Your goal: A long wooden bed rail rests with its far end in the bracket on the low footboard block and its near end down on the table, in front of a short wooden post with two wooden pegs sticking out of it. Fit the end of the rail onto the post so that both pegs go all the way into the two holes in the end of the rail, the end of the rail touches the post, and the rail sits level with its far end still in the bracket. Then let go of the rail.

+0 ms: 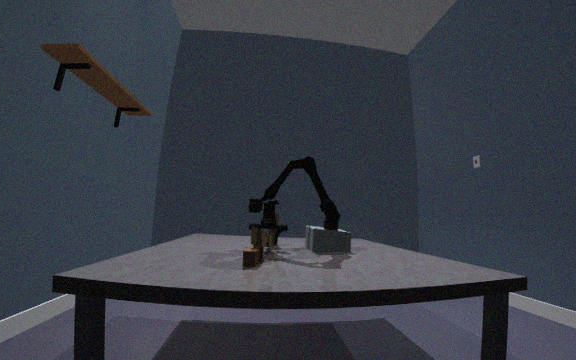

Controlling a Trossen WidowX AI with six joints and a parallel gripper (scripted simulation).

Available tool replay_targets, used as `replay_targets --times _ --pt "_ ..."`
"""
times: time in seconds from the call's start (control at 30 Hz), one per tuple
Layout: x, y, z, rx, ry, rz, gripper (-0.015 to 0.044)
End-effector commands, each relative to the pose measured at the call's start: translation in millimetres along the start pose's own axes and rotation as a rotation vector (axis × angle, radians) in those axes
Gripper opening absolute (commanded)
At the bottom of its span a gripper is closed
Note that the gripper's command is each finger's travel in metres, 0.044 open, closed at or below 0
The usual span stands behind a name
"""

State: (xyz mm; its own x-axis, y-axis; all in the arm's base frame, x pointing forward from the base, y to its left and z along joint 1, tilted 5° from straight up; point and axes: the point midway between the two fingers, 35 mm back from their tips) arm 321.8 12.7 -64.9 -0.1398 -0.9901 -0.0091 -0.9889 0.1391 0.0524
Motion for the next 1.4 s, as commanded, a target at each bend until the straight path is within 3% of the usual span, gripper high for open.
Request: replay_targets --times 0.0,0.23,0.47,1.37 --pt "-1.0 0.0 0.6 0.0 -0.006 -0.001 0.023" --pt "-1.0 0.0 0.6 0.0 -0.006 -0.001 0.0046" --pt "-1.0 0.0 0.6 0.0 -0.006 -0.001 0.0" --pt "0.3 -1.0 -7.7 0.001 -0.006 -0.001 0.0"
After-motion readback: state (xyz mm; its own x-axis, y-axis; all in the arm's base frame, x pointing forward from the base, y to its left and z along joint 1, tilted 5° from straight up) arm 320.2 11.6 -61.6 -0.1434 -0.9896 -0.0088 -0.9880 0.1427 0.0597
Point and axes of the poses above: the point midway between the two fingers, 35 mm back from their tips, its own z axis out along the fingers, its own y axis across the jaws, x = y × z, and after that the axes turned 1 degree about -z, right-handed
